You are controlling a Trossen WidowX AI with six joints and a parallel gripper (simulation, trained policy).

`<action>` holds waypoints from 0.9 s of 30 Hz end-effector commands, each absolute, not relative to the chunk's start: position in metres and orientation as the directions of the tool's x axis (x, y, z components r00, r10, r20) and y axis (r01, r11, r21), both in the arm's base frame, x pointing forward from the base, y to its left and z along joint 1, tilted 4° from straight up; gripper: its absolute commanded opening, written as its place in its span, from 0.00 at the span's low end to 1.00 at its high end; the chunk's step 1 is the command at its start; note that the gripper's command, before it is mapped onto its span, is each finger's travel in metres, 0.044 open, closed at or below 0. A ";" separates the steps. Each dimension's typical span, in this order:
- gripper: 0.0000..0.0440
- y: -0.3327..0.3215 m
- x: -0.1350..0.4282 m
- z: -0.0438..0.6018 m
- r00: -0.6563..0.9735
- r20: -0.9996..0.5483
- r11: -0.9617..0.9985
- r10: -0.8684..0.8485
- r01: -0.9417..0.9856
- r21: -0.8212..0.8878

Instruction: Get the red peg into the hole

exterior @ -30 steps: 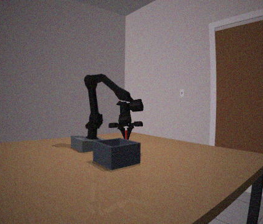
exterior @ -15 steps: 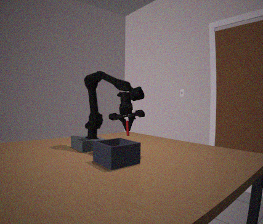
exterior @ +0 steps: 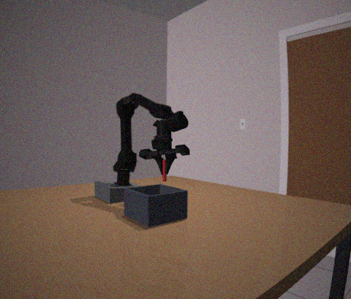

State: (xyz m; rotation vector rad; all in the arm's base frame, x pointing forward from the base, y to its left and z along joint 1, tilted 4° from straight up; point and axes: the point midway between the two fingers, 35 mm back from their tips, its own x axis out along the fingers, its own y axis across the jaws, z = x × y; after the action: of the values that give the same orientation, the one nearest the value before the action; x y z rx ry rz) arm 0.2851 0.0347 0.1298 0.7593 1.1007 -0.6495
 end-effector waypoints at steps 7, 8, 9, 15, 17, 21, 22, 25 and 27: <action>0.00 0.004 0.307 0.123 0.323 -0.939 0.540 -0.115 0.814 0.214; 0.00 0.001 0.309 0.122 0.322 -0.940 0.535 -0.116 0.817 0.214; 0.01 -0.001 0.310 0.121 0.320 -0.940 0.531 -0.116 0.820 0.214; 0.02 -0.013 0.320 0.112 0.306 -0.946 0.510 -0.110 0.834 0.211; 0.03 -0.016 0.322 0.109 0.300 -0.948 0.505 -0.106 0.838 0.208; 0.03 -0.020 0.326 0.101 0.282 -0.955 0.498 -0.096 0.844 0.200; 0.03 -0.021 0.327 0.098 0.277 -0.956 0.497 -0.094 0.845 0.197; 0.03 -0.022 0.330 0.089 0.261 -0.961 0.496 -0.088 0.848 0.185; 0.03 -0.023 0.331 0.083 0.248 -0.965 0.498 -0.086 0.850 0.174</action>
State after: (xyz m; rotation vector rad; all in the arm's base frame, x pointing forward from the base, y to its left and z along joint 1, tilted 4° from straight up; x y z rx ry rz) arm 0.3271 -0.0215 0.0911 0.8311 1.1264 -0.7506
